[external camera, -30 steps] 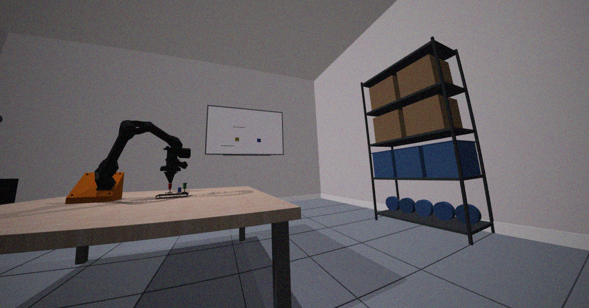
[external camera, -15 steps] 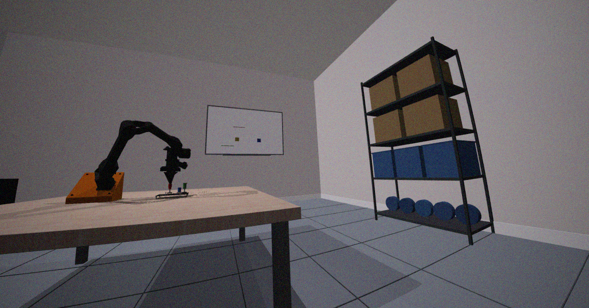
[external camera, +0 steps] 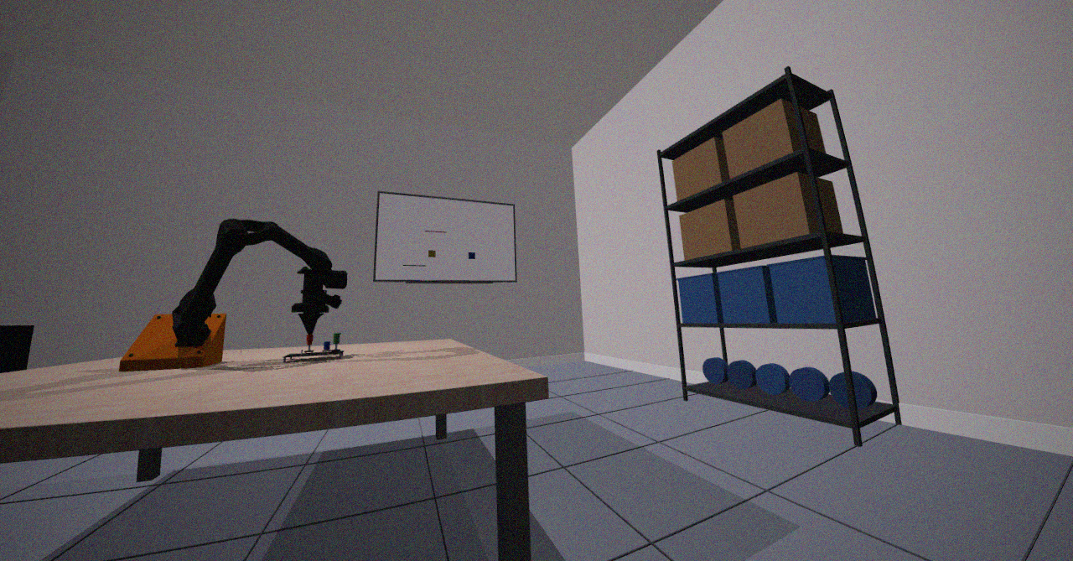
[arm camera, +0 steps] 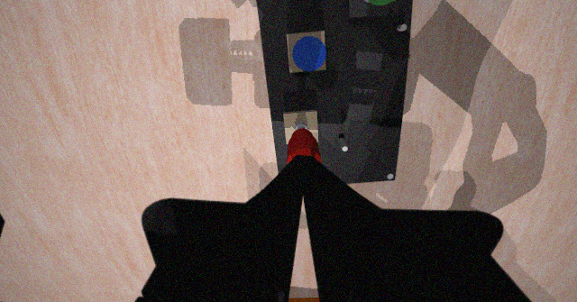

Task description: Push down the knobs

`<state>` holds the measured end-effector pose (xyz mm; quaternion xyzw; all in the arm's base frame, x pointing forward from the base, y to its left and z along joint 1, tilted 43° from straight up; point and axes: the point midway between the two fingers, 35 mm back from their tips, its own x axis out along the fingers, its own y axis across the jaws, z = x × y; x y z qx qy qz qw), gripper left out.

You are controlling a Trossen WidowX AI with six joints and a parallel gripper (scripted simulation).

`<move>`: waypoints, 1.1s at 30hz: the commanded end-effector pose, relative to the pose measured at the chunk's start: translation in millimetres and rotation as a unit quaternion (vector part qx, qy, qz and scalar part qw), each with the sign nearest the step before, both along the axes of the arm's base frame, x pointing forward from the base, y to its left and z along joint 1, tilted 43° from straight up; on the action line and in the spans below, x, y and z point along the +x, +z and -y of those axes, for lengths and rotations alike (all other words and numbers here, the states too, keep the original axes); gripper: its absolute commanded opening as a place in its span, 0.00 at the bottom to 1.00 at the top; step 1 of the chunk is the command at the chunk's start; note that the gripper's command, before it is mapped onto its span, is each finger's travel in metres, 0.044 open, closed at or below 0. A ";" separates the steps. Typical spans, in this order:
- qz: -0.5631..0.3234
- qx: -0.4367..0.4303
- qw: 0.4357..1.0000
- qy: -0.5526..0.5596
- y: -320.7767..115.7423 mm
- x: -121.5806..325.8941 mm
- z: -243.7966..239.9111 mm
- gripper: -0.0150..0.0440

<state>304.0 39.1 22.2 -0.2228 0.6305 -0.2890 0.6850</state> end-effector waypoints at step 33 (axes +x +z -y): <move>0.000 -0.002 1.000 0.000 -10.2 0.3 10.5 0.25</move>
